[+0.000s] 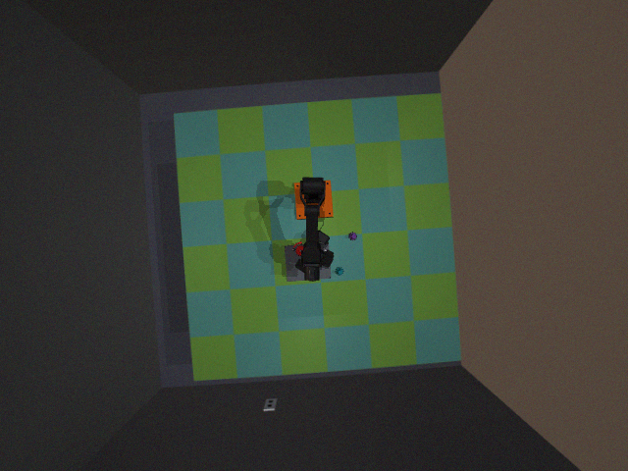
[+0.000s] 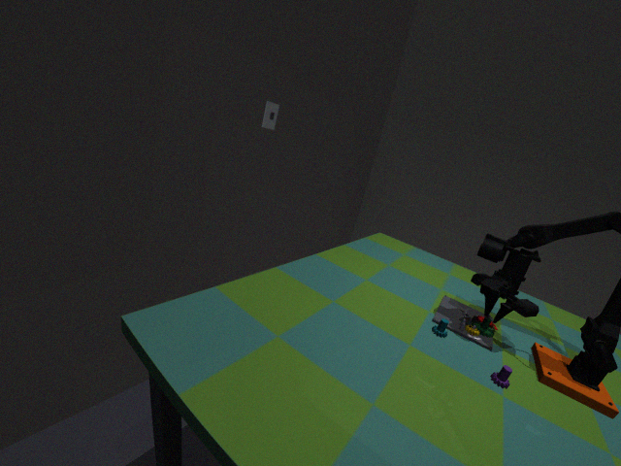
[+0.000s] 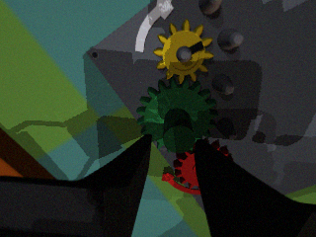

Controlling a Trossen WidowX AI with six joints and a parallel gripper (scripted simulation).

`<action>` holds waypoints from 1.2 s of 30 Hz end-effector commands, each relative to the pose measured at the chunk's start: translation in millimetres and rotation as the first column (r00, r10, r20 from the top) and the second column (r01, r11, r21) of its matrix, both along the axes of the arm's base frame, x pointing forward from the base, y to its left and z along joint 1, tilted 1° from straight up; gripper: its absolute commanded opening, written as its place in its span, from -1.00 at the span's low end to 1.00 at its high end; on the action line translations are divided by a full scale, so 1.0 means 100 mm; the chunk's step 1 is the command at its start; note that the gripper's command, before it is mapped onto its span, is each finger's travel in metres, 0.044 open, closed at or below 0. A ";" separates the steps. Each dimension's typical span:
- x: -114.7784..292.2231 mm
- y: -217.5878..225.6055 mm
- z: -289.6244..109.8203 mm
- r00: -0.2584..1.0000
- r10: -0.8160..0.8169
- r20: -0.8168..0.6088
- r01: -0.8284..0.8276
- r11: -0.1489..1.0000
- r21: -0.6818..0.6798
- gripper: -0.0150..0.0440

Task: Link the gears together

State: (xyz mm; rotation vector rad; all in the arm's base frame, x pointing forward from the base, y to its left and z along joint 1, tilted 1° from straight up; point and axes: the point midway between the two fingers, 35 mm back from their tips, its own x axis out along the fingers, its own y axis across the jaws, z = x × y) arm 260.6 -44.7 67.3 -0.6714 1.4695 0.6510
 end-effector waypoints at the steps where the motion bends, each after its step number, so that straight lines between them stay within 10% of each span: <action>1: 0.04 0.00 0.21 1.000 0.021 0.017 -0.021 1.000 -0.005 -0.02; 6: 0.03 0.00 0.38 0.999 0.033 0.017 -0.033 0.999 -0.005 -0.02; 18: -0.03 0.02 0.80 1.000 0.024 0.017 -0.024 1.000 -0.003 1.00; 36: -0.03 0.02 0.80 1.000 0.024 0.017 -0.024 1.000 -0.003 1.00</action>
